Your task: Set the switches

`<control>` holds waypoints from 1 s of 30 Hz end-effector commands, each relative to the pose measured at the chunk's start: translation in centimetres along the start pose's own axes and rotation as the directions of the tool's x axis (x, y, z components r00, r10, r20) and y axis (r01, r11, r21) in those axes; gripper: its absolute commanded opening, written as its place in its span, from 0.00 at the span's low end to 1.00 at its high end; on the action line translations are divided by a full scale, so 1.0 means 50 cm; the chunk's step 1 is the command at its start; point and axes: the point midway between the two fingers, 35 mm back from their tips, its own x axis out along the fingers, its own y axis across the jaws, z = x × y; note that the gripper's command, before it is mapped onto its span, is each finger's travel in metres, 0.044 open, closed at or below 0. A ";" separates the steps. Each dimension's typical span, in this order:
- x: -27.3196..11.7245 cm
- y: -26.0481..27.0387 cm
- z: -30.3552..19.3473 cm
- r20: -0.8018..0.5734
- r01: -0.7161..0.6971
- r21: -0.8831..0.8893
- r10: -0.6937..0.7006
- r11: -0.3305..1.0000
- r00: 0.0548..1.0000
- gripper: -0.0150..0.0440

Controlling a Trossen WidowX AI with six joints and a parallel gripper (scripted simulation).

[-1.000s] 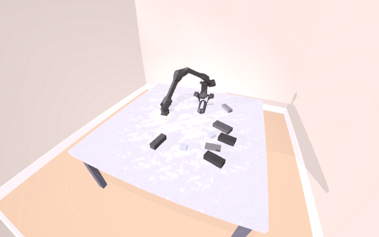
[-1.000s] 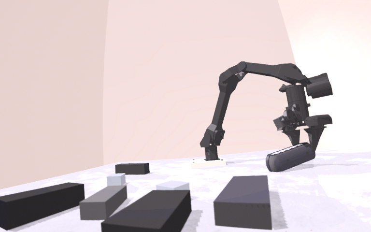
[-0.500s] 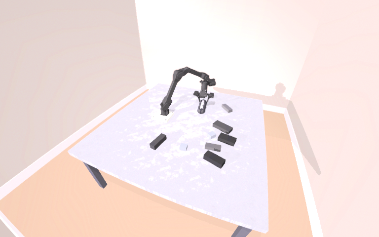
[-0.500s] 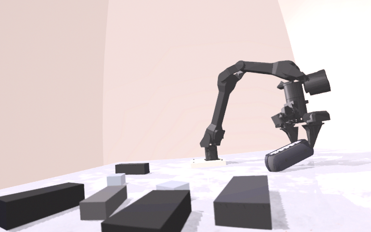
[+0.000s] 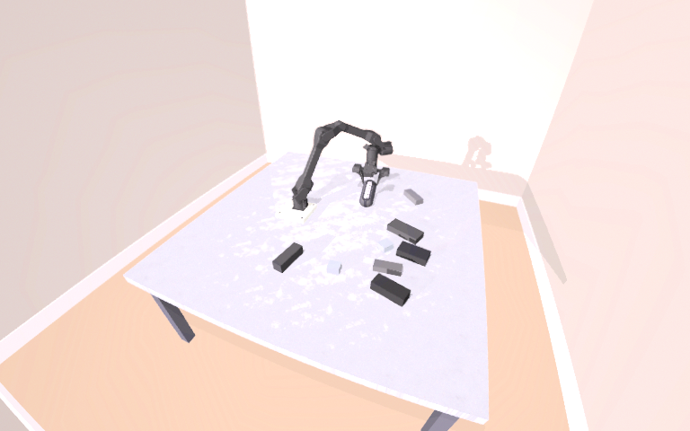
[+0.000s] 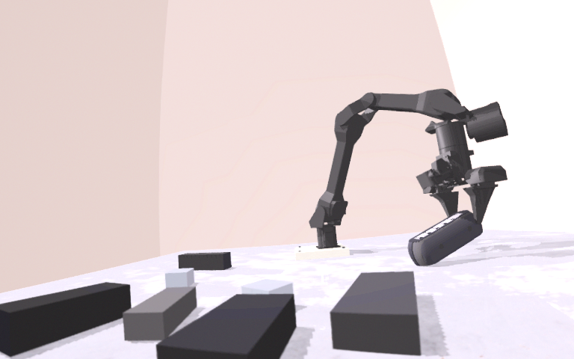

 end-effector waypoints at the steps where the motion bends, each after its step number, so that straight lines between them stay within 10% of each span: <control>1: -0.009 0.002 0.005 0.001 -0.005 -0.003 0.005 1.000 1.000 0.82; 30: -0.044 0.002 0.036 0.002 -0.005 -0.003 0.005 1.000 1.000 0.82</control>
